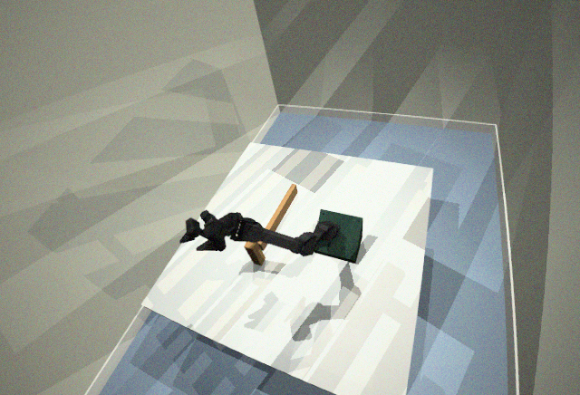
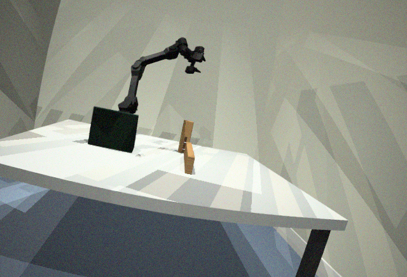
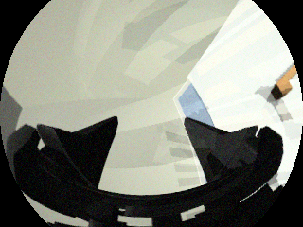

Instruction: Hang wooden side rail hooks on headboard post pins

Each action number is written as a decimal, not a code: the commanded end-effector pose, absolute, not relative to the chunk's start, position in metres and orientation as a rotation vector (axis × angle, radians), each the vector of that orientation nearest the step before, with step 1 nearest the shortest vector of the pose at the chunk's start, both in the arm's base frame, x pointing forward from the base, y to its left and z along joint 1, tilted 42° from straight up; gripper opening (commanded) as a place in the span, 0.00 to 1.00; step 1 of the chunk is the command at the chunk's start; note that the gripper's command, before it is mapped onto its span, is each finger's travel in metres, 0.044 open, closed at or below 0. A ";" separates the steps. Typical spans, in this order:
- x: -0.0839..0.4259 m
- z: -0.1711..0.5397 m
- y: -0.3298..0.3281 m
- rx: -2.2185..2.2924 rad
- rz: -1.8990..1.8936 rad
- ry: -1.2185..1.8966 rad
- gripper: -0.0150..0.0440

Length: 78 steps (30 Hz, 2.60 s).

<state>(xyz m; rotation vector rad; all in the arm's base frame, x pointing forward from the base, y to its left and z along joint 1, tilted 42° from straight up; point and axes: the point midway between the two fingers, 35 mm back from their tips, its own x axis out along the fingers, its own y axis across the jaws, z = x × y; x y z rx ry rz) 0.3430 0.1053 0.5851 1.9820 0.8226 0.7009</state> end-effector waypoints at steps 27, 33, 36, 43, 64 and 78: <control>0.352 0.450 0.115 0.493 0.852 0.304 1.00; 0.347 0.410 0.118 0.106 0.893 0.191 1.00; 0.345 0.397 0.118 -0.015 0.907 0.156 1.00; 0.338 0.365 0.119 -0.296 0.940 0.069 1.00; 0.311 0.279 0.120 -1.126 1.024 -0.267 1.00; 0.285 0.223 0.124 -1.635 1.074 -0.563 1.00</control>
